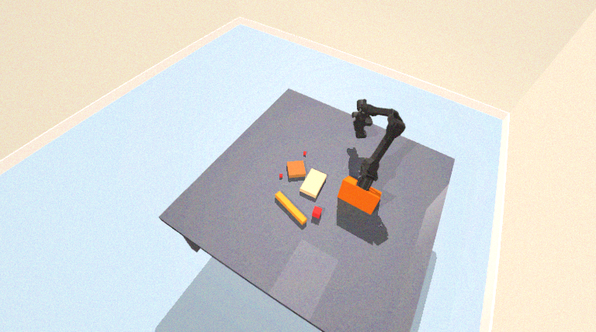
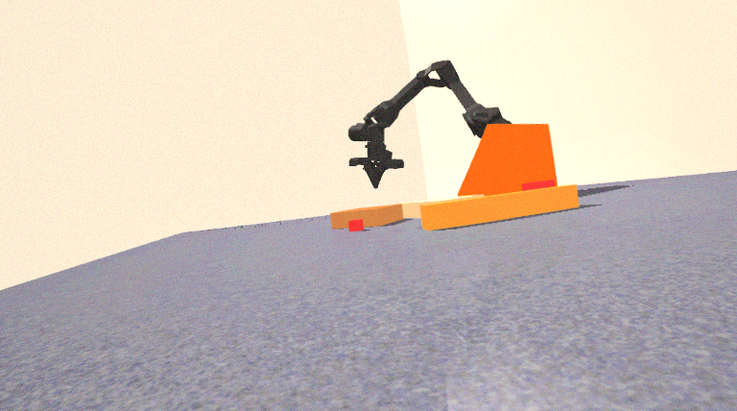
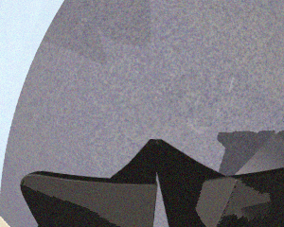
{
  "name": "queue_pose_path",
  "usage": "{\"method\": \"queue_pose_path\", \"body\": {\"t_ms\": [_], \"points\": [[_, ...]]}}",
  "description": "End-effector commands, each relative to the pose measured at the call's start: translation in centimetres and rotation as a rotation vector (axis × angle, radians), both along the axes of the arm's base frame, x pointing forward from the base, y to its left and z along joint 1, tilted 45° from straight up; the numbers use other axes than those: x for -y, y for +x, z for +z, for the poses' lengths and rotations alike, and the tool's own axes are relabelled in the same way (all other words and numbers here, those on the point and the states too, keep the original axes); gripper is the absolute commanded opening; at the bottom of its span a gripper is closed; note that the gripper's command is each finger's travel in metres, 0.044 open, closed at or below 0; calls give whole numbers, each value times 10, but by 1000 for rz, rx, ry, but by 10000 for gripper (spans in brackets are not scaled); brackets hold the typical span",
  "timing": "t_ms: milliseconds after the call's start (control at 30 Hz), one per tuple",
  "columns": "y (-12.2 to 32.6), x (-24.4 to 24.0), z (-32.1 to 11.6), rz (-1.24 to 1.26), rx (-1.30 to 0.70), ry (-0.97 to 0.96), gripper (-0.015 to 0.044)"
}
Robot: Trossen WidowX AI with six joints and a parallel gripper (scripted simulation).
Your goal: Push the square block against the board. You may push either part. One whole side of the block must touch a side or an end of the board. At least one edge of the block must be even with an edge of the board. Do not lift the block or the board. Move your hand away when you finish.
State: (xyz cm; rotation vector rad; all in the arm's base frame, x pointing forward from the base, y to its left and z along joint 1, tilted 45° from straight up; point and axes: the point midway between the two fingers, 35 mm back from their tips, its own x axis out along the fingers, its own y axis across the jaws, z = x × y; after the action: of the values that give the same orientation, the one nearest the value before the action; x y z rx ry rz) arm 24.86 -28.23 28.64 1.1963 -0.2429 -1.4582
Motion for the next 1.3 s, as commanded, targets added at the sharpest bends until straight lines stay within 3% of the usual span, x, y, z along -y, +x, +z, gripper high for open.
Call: {"method": "queue_pose_path", "body": {"t_ms": [0,500,967,1133,1267], "points": [[25,-24,-41,67,-91,56,0],[70,-131,-158,362,-463,126,0],[37,-242,-261,607,-847,46,0],[34,-244,-266,618,-865,37,0],[40,-213,-297,617,-865,35,0]]}}
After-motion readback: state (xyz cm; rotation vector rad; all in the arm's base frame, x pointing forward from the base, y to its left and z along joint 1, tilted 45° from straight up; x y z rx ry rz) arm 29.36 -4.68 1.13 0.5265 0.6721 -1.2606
